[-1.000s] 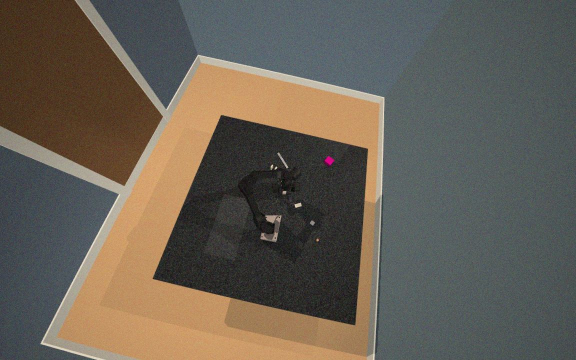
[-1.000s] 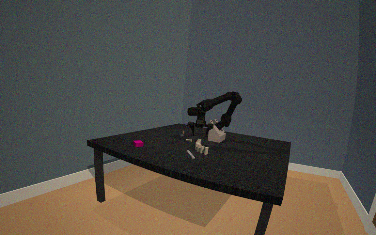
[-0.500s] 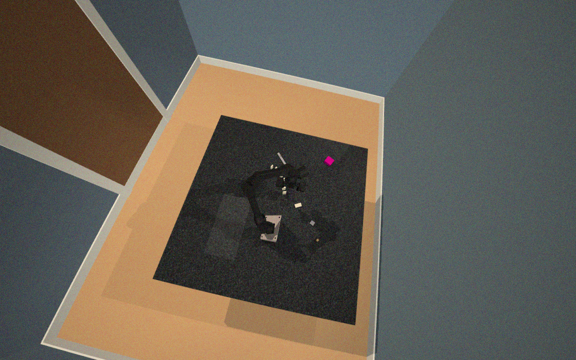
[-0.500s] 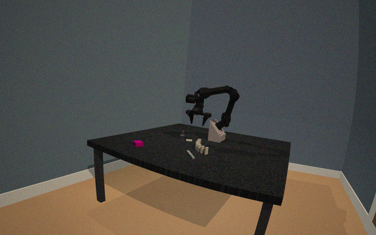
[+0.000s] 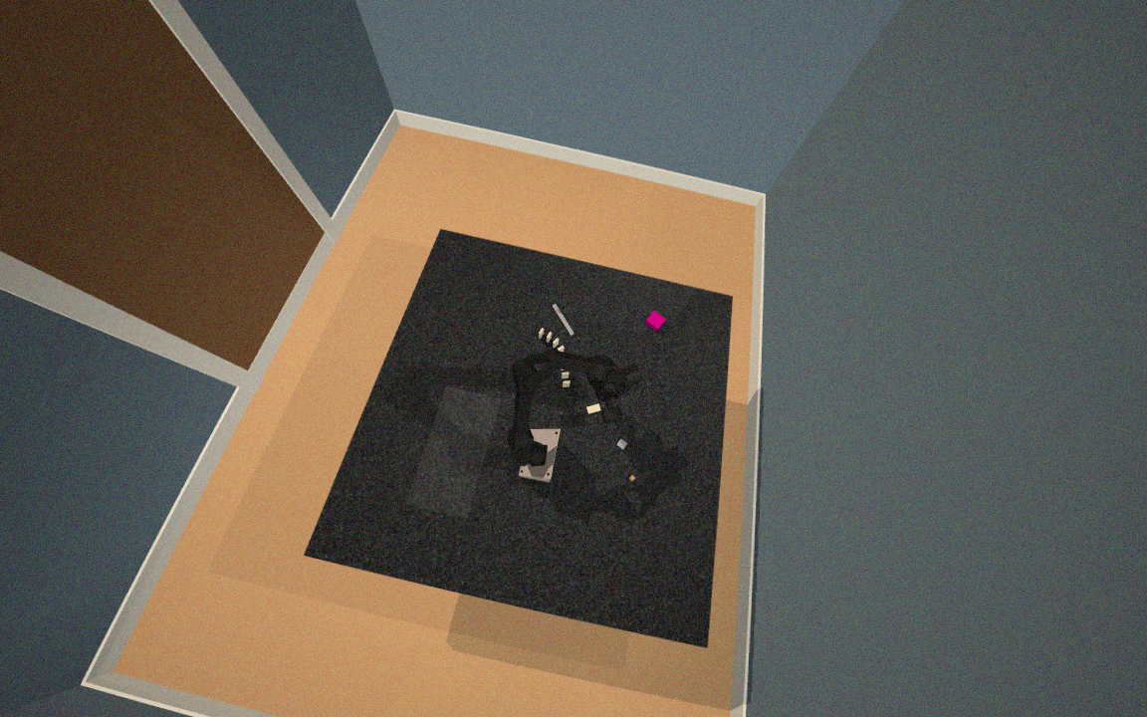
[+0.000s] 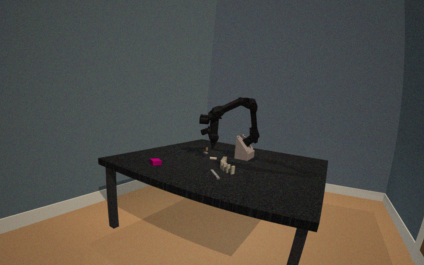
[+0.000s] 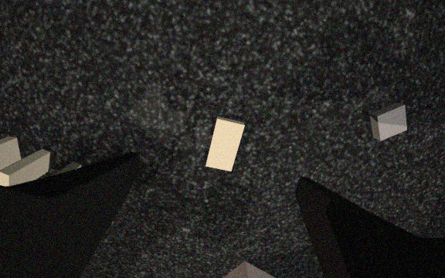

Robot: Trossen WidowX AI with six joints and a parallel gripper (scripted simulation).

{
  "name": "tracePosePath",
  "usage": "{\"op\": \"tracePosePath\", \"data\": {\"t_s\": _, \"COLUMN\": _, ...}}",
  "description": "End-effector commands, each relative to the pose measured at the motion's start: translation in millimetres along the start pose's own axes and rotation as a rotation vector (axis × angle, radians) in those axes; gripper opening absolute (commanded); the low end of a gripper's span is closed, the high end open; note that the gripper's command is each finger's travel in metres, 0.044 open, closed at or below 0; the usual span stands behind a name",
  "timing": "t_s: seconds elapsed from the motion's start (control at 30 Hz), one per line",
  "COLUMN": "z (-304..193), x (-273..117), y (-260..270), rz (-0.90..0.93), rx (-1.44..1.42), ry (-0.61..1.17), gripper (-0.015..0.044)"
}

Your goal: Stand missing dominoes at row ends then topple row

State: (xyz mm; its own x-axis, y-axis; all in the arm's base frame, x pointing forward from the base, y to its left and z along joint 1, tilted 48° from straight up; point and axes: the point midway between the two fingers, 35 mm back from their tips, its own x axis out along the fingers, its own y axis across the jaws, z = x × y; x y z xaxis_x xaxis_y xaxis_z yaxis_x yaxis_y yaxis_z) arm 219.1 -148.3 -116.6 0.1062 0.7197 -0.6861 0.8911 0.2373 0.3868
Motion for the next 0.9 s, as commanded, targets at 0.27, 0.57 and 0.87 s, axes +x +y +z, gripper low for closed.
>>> {"op": "tracePosePath", "data": {"t_s": 0.27, "z": 0.3, "x": 57.1, "y": -5.8, "rz": -0.005, "rx": 0.066, "ry": 0.009, "gripper": 0.044}}
{"op": "tracePosePath", "data": {"t_s": 0.57, "z": 1.2, "x": 73.4, "y": -8.2, "rz": -0.003, "rx": 0.067, "ry": 0.01, "gripper": 0.044}}
{"op": "tracePosePath", "data": {"t_s": 0.87, "z": 0.5, "x": 86.9, "y": -8.4, "rz": -0.002, "rx": 0.067, "ry": 0.011, "gripper": 0.044}}
